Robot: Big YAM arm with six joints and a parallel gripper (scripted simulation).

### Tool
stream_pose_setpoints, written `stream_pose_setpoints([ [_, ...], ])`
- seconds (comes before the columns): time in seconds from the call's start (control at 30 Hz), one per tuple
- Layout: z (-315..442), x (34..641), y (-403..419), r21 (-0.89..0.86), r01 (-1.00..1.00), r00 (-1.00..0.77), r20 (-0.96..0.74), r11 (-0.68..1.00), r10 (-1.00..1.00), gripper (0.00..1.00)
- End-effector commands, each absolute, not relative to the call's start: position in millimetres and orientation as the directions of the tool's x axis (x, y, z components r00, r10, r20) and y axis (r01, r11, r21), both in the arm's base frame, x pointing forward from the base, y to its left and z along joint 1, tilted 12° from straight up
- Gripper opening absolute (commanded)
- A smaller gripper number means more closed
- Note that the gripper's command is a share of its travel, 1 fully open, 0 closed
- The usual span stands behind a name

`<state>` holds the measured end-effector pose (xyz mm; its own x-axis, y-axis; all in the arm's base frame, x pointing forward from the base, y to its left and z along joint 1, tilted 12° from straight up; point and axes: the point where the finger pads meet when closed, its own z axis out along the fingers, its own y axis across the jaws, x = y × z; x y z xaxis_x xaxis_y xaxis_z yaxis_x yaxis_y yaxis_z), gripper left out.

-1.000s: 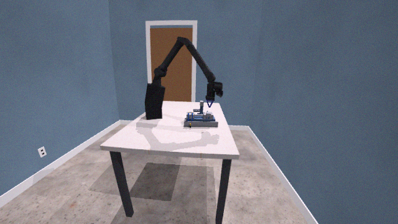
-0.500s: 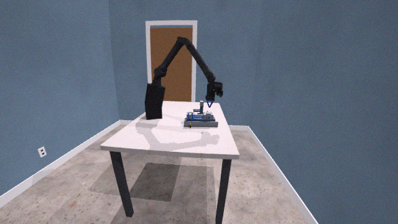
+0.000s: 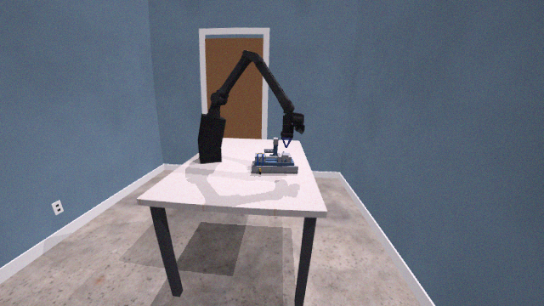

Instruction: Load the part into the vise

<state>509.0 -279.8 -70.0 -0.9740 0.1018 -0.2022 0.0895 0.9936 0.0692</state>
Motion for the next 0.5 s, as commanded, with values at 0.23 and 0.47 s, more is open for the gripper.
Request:
stream_pose_setpoints([
  [0.23, -82, 533, -282, 0.054, 0.07, -0.97, -0.229, 0.996, 0.081, 0.0],
  [0.47, -91, 534, -283, 0.056, 0.08, -0.969, -0.228, 0.995, 0.091, 0.0],
])
